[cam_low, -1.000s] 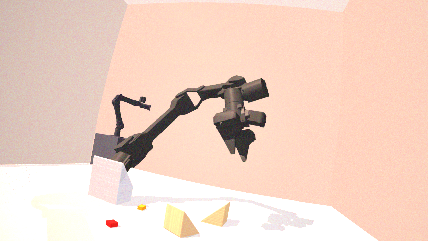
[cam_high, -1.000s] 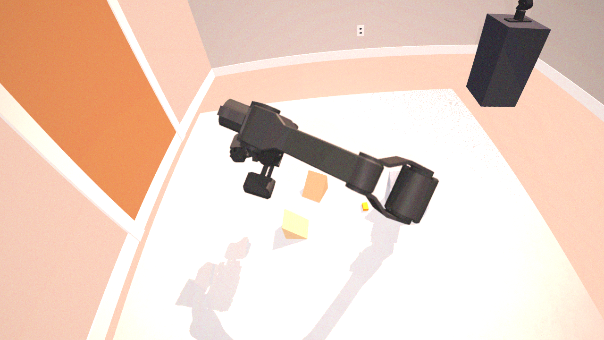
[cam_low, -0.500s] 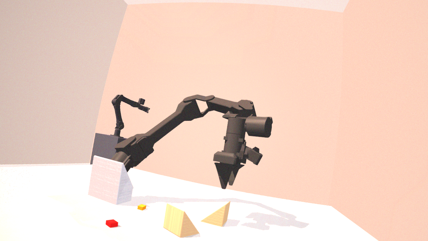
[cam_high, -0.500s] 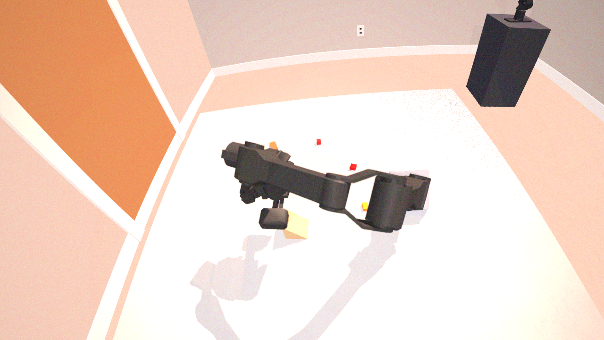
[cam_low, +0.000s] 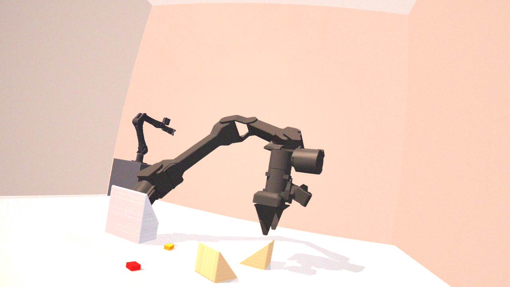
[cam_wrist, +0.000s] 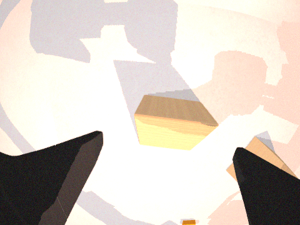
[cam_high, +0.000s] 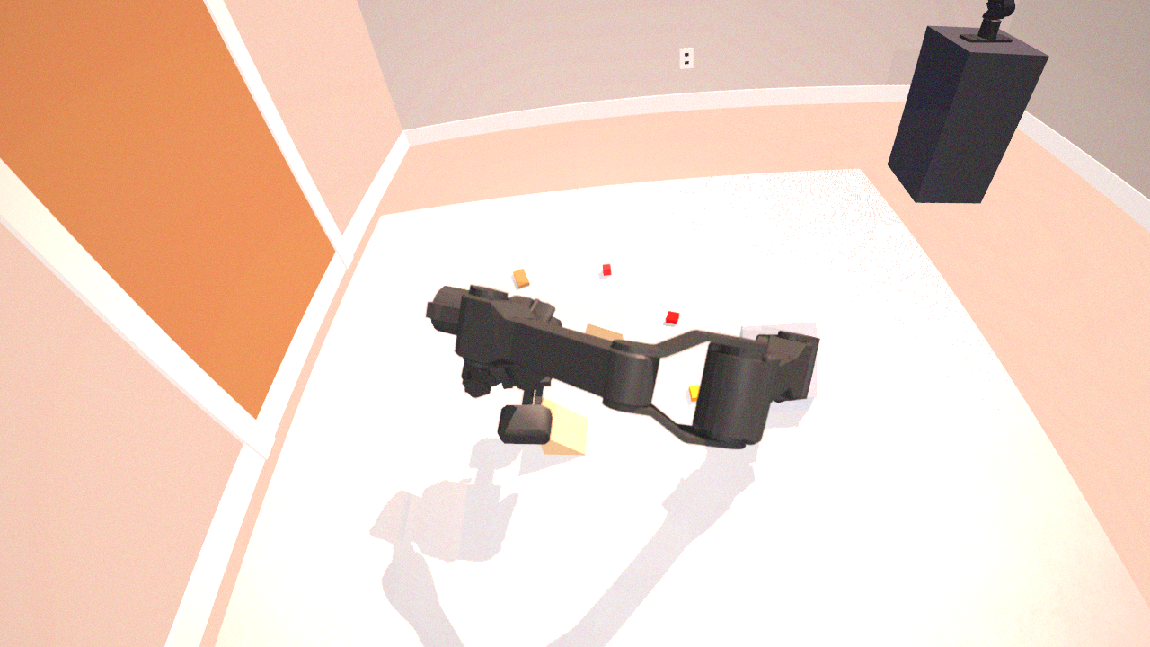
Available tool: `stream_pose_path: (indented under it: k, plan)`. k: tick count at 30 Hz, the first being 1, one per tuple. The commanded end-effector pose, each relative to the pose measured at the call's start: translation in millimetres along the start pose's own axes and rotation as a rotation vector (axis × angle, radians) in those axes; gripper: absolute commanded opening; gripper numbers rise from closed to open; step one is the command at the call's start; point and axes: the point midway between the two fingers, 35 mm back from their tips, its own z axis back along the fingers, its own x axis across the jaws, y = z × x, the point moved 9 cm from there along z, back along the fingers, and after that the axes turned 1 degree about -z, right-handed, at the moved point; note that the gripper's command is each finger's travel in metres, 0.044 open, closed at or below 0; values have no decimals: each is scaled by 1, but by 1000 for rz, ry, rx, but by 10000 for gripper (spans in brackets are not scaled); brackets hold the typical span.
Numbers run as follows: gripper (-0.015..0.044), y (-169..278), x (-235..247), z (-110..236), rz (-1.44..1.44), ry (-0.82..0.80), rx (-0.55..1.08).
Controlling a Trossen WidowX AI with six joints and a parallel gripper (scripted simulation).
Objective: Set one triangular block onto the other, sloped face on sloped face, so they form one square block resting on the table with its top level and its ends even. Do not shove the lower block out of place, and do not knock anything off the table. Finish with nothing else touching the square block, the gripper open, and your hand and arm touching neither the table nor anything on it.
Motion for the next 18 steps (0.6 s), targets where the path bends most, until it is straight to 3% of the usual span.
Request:
stream_pose_path:
  k: [1,18]
  plan:
    - [440,0,-1,-9,-6,-5,6]
    - [440,2,-3,-37,-6,-5,6]
